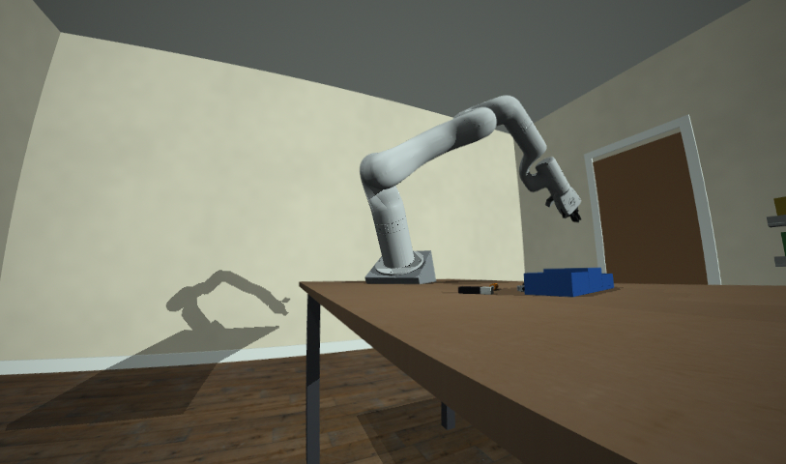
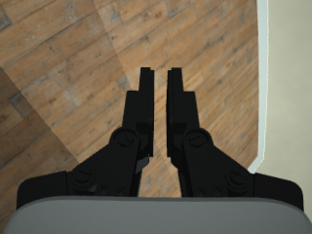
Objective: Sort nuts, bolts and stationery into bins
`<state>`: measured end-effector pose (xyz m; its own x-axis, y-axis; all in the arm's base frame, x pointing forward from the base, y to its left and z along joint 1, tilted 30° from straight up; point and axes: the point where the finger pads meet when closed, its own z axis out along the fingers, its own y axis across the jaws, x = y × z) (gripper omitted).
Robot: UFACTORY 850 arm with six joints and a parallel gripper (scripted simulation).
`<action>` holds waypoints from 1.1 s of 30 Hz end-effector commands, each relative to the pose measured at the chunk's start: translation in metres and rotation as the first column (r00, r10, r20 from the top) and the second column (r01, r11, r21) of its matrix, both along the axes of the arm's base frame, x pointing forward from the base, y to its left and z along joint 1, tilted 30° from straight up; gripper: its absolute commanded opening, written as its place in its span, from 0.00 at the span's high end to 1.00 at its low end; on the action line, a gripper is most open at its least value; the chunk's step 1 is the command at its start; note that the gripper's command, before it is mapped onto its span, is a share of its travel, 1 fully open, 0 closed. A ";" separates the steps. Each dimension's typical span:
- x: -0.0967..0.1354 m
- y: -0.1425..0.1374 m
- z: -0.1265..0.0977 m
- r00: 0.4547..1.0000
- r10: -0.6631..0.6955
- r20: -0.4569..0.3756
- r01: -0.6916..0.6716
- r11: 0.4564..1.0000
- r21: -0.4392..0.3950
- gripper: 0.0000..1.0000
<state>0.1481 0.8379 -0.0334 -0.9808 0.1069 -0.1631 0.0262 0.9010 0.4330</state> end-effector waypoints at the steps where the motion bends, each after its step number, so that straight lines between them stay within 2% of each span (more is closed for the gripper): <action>1: 0.029 -0.011 0.022 0.997 -0.078 -0.002 0.078 0.997 0.021 0.93; 7: 0.036 -0.014 0.026 0.992 -0.127 -0.011 0.127 0.992 0.024 0.93; 9: 0.048 -0.021 0.034 0.977 -0.210 -0.027 0.210 0.977 0.027 0.93; 12: 0.066 -0.029 0.045 0.977 -0.210 -0.027 0.210 0.977 0.027 0.93; 16: 0.066 -0.029 0.045 0.977 -0.210 -0.027 0.210 0.977 0.027 0.93; 19: 0.084 -0.040 0.058 0.940 -0.337 -0.052 0.339 0.940 0.031 0.93; 22: 0.100 -0.050 0.069 0.940 -0.337 -0.052 0.339 0.940 0.031 0.93; 26: 0.100 -0.050 0.069 0.940 -0.337 -0.052 0.339 0.940 0.031 0.93; 29: 0.118 -0.063 0.081 0.885 -0.458 -0.077 0.462 0.886 0.035 0.93; 33: 0.133 -0.074 0.091 0.885 -0.458 -0.076 0.462 0.886 0.035 0.93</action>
<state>0.2605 0.7790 0.0406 -0.8594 0.5029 -0.0923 0.4157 0.7924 0.4464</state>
